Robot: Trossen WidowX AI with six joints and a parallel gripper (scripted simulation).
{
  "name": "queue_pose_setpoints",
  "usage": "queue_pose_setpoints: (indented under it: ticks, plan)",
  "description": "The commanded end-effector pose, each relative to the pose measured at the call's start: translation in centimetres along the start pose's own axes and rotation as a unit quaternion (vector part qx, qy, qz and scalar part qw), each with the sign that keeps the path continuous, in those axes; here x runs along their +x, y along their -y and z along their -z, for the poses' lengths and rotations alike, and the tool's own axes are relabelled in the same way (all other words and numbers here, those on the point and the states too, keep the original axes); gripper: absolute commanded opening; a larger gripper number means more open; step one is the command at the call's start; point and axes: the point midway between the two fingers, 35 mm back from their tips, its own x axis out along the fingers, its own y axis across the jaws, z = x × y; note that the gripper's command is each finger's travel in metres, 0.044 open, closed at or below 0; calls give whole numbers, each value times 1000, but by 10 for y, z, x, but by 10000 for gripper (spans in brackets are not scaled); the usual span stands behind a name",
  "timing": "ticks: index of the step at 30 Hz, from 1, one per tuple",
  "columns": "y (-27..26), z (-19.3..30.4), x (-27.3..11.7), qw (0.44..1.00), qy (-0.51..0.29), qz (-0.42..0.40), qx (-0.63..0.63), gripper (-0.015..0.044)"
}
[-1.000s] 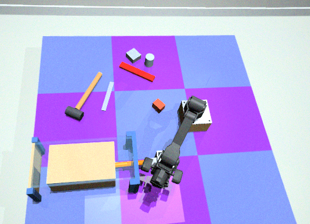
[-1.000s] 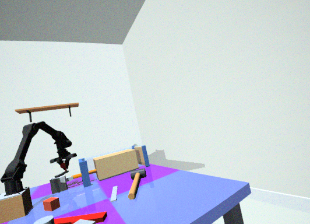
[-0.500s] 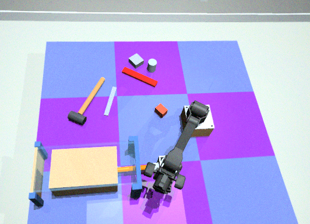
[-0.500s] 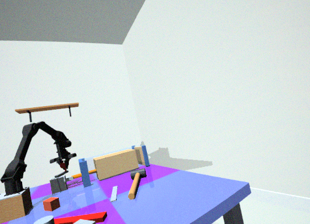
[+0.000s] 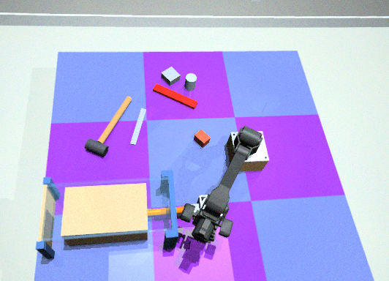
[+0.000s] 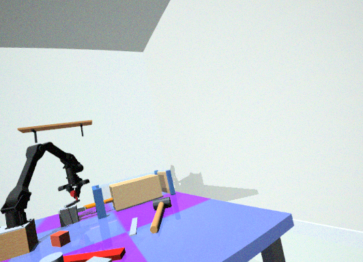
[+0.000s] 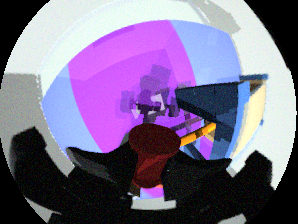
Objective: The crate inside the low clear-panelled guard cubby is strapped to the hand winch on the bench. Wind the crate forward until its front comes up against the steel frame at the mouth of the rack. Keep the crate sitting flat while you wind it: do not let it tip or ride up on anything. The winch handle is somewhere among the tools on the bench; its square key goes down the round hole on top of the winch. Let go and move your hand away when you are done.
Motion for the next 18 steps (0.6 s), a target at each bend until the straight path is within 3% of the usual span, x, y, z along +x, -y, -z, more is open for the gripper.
queue_pose_setpoints:
  ticks: [1,18]
  plan:
    - [-31,4,-1,999,-10,-30,-22,0]
    - [-45,8,-2,999,-10,-31,-22,0]
